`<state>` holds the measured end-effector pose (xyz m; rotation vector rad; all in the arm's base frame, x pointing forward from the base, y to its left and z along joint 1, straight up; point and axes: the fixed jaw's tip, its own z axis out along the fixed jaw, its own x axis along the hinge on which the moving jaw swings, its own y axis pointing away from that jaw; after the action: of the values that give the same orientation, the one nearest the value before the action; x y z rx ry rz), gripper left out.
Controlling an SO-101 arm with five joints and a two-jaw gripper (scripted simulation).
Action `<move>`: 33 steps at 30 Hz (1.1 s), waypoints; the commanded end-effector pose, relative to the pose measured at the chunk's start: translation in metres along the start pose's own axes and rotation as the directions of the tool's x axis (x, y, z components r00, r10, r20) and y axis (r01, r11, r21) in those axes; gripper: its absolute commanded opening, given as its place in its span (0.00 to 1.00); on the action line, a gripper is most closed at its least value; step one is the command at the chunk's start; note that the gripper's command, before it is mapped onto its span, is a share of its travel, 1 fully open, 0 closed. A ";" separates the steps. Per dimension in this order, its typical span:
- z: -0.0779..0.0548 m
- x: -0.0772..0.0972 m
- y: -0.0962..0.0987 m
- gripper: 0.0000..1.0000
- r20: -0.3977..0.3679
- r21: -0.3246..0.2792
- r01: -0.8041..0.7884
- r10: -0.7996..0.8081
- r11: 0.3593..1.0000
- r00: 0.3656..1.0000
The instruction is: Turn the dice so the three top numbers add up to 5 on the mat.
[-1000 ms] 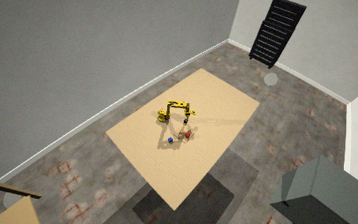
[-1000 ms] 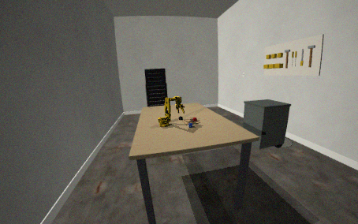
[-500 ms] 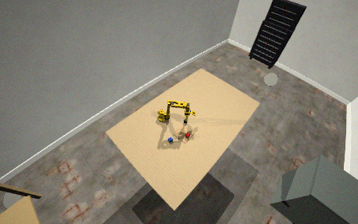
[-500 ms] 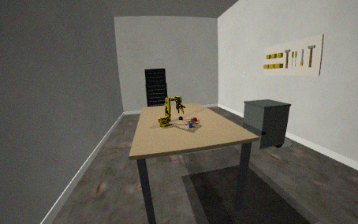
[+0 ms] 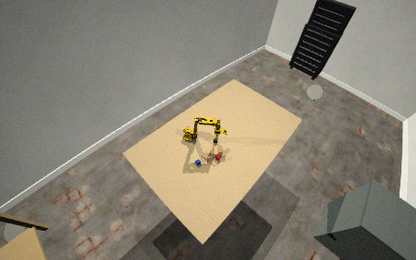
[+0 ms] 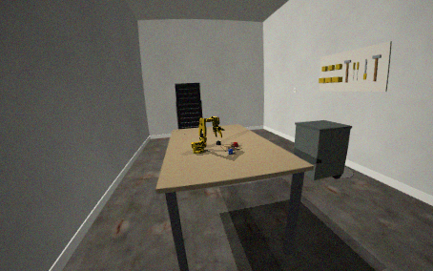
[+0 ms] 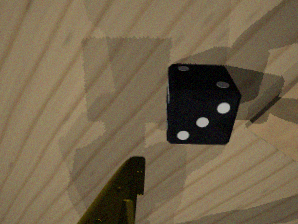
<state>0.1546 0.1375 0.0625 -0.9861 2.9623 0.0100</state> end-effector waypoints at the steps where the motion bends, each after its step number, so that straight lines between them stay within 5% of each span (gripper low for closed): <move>1: 0.001 0.003 0.006 0.35 -0.001 -0.002 0.005 -0.005 1.000 1.000; 33: 0.010 0.002 0.006 0.35 -0.001 -0.002 0.005 -0.005 1.000 1.000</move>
<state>0.1484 0.1371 0.0504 -0.9998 2.9899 -0.0089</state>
